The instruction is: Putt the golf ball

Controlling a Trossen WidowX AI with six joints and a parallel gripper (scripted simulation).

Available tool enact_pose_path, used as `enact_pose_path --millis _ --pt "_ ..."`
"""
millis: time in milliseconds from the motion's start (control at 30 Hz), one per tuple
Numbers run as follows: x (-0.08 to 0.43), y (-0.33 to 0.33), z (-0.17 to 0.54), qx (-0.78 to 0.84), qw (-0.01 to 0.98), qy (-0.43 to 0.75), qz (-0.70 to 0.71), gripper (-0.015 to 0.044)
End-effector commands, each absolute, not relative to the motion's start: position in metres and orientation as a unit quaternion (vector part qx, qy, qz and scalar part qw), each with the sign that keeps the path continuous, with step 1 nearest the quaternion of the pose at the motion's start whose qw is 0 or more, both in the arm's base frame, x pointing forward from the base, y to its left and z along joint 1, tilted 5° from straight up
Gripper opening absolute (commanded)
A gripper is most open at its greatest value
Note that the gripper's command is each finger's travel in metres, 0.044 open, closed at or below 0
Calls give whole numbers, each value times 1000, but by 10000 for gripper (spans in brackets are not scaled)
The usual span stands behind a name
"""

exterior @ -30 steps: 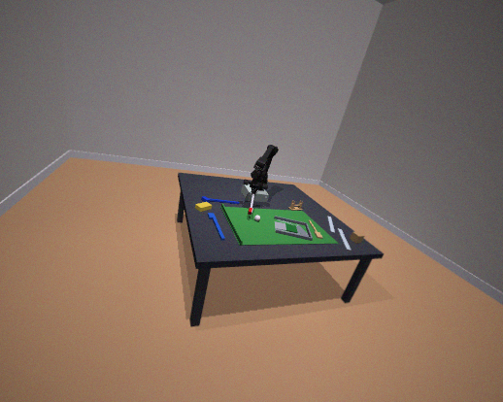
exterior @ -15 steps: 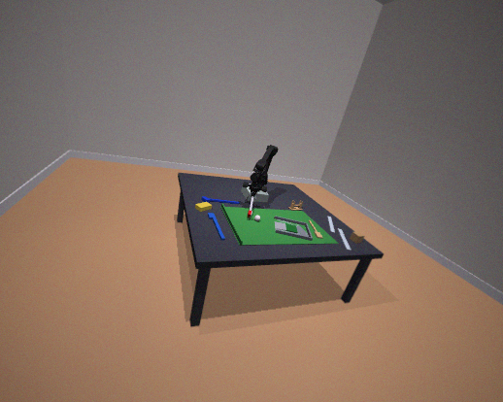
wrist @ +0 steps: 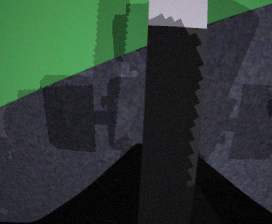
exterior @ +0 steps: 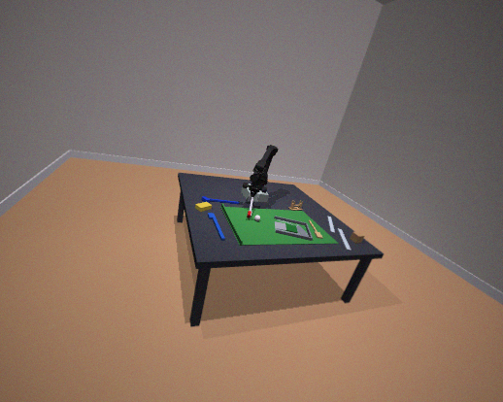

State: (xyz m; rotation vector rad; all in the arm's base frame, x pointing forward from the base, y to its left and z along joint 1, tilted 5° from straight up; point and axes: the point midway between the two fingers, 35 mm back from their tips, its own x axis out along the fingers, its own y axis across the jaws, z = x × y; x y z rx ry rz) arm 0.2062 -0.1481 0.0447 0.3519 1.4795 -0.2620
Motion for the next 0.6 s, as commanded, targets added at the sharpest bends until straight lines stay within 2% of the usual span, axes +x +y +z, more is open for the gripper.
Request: enact_pose_path --millis 0,267,567 --pt "205 -154 44 158 718 667 -119 0" --pt "197 -176 40 157 719 666 -122 0" --pt "207 -158 41 160 717 668 -121 0"
